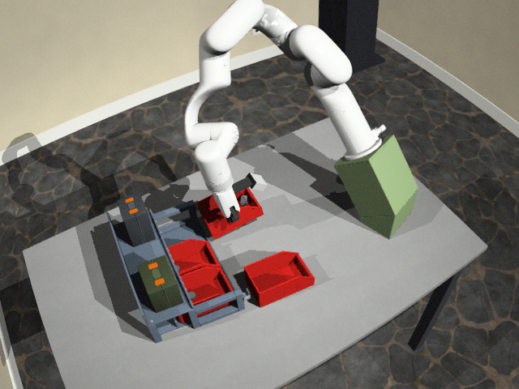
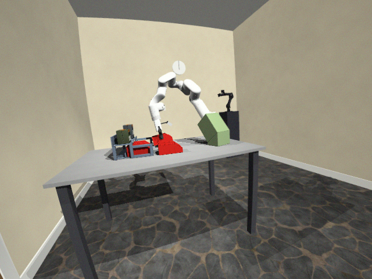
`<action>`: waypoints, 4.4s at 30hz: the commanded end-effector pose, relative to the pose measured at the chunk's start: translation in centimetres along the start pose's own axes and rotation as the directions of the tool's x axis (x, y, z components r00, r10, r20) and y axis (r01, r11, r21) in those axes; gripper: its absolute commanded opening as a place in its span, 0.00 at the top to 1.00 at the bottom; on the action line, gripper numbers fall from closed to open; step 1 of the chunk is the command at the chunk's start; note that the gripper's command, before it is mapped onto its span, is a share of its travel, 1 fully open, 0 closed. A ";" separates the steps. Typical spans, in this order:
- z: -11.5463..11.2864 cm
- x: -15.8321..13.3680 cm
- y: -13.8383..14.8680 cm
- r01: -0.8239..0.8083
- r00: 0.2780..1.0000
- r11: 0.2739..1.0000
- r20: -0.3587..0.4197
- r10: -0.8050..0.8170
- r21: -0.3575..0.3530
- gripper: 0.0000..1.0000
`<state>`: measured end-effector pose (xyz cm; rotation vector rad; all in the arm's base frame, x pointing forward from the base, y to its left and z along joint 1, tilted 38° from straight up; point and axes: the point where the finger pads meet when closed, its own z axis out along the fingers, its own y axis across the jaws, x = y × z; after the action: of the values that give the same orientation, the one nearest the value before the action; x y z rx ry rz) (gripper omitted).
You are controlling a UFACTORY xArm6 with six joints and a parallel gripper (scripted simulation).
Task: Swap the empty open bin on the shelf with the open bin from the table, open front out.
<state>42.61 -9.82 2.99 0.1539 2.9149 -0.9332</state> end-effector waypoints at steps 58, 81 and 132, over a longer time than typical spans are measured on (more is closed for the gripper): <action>-0.9 -5.1 0.0 -0.001 1.000 1.000 0.002 0.001 -0.001 1.00; -1.3 -7.3 0.0 -0.001 1.000 1.000 0.002 0.001 -0.001 1.00; -1.6 -9.3 0.0 -0.001 1.000 1.000 0.001 0.001 -0.001 1.00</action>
<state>51.64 -9.65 5.10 0.1549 2.9171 -0.9338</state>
